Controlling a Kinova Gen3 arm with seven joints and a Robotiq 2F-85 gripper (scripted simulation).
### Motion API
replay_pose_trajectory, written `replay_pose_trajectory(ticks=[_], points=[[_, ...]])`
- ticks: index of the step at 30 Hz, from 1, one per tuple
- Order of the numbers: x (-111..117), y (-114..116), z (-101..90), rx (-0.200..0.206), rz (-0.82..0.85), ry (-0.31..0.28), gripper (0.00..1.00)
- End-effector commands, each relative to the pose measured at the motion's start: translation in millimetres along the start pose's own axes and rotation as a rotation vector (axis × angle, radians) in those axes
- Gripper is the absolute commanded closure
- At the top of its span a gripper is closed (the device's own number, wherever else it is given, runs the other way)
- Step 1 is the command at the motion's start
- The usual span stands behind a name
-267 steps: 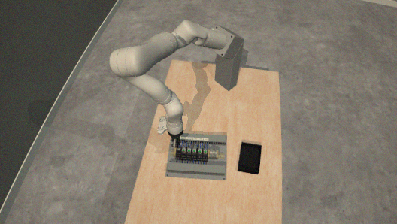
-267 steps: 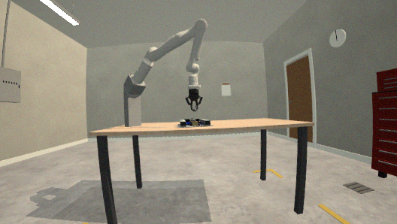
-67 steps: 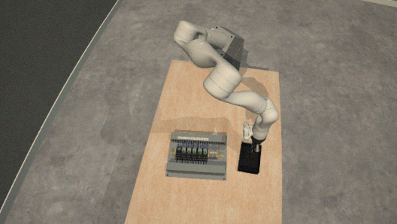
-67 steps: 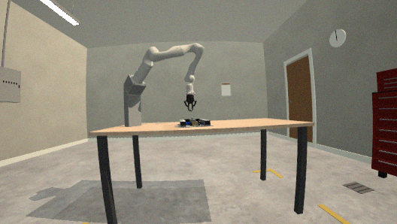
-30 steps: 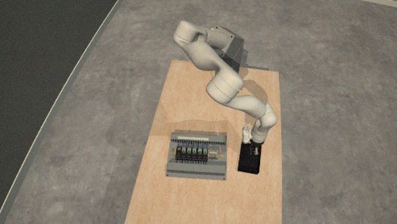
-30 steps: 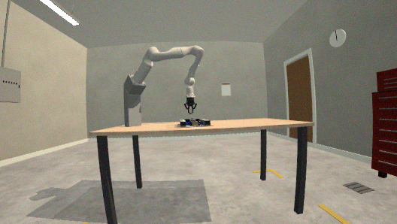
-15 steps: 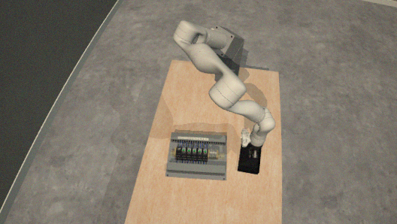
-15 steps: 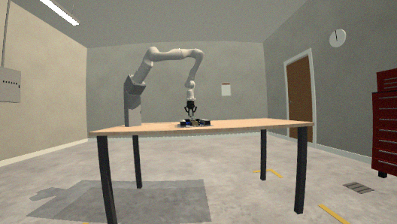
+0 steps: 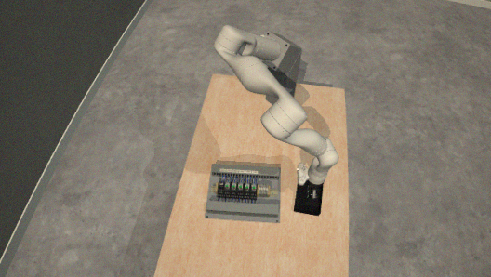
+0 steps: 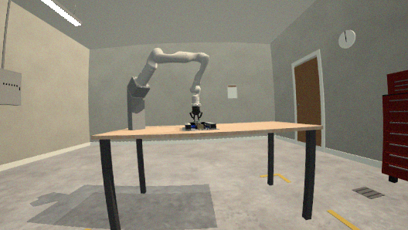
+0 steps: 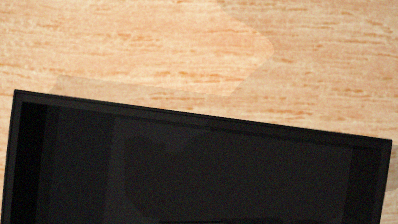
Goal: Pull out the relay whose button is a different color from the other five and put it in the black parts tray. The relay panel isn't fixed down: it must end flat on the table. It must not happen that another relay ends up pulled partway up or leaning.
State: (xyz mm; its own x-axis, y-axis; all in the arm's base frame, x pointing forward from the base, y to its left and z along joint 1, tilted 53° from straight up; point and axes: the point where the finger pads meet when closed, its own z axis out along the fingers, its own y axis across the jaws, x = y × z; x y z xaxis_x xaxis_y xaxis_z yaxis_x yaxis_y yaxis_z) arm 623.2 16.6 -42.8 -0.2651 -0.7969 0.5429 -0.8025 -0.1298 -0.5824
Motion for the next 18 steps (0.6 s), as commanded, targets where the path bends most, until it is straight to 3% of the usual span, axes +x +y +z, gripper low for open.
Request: replay_pose_trajectory(ticks=[1, 18], points=[[-1.3, -1.1, 7.2, 0.003, 0.007, -0.003, 1.0], [-1.2, -1.3, 16.2, 0.003, 0.007, -0.003, 1.0]])
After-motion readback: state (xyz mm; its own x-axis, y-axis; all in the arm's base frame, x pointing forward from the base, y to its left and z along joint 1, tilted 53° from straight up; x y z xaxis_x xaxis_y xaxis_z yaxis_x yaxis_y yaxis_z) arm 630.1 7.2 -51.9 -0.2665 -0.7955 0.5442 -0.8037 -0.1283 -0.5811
